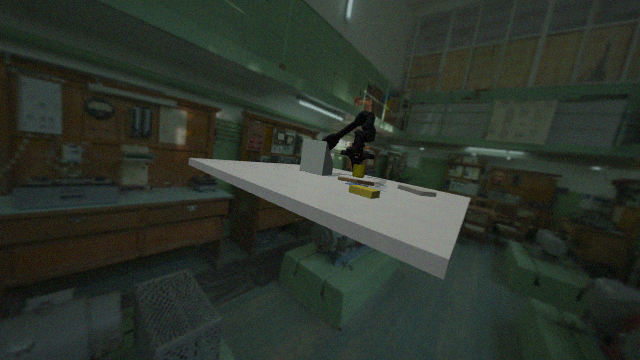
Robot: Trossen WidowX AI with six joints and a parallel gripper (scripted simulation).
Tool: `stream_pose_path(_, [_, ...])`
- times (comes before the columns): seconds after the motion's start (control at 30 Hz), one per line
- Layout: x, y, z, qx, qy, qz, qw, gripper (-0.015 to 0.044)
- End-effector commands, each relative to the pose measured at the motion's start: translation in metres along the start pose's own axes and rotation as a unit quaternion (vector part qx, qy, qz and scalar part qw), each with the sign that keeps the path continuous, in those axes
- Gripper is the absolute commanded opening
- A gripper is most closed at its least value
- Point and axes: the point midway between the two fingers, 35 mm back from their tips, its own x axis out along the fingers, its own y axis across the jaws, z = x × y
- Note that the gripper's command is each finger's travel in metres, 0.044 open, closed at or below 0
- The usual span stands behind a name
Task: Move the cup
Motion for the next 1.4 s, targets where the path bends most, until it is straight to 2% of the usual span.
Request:
stream_pose_path(0.0, [0.000,-0.002,-0.003,0.001,0.000,0.000,1.000,0.0000])
stream_pose_path(1.37, [-0.004,-0.042,-0.070,-0.001,0.001,-0.004,1.000,0.0000])
